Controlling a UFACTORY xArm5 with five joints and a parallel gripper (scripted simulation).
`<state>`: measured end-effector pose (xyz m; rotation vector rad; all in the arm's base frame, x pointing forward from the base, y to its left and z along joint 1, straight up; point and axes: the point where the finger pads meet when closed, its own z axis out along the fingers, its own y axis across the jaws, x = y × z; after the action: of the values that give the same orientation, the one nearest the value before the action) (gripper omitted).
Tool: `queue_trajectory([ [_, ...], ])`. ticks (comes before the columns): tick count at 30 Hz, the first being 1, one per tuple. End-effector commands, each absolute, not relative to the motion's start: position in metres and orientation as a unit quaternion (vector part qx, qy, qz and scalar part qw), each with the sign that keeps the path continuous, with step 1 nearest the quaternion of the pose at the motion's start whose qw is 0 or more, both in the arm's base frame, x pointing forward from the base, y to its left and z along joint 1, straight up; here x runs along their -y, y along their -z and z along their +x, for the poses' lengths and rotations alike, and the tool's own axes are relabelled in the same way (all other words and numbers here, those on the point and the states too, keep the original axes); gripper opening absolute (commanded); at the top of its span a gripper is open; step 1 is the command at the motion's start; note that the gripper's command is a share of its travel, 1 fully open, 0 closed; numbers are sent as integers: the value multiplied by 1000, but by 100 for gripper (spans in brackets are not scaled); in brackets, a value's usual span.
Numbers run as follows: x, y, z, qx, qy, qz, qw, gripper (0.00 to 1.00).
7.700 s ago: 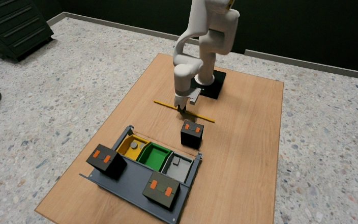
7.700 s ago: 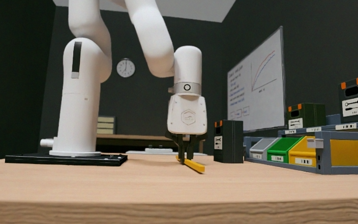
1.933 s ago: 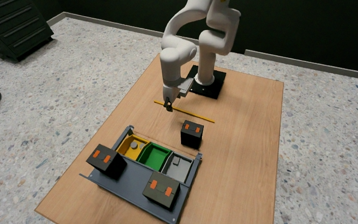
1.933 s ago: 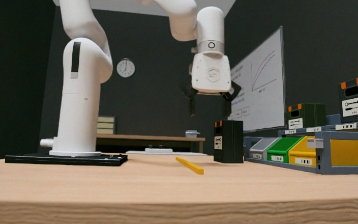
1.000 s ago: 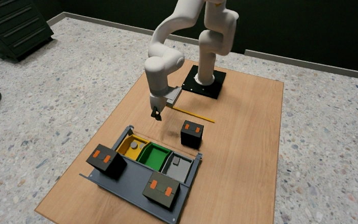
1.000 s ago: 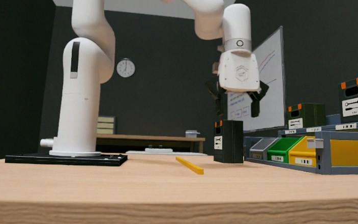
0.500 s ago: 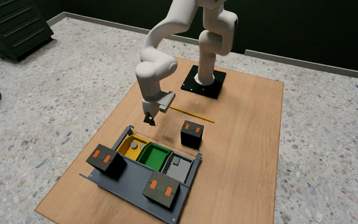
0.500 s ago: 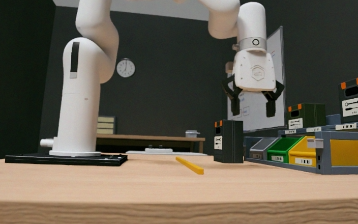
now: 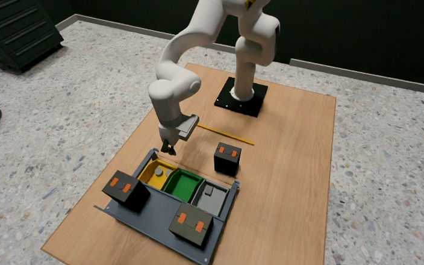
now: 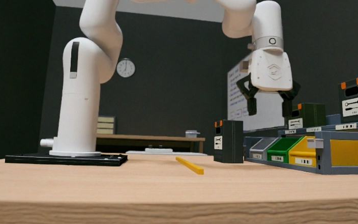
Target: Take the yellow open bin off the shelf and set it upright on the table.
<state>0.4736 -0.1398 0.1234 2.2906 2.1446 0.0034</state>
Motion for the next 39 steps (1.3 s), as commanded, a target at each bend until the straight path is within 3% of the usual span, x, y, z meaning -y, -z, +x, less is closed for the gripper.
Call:
queue_trajectory([
  [1, 145, -125, 485, -683, -3, 730, 2, 100],
  [21, 166, -125, 531, -683, -3, 730, 2, 100],
  [39, 167, -125, 532, -683, -2, 730, 3, 100],
])
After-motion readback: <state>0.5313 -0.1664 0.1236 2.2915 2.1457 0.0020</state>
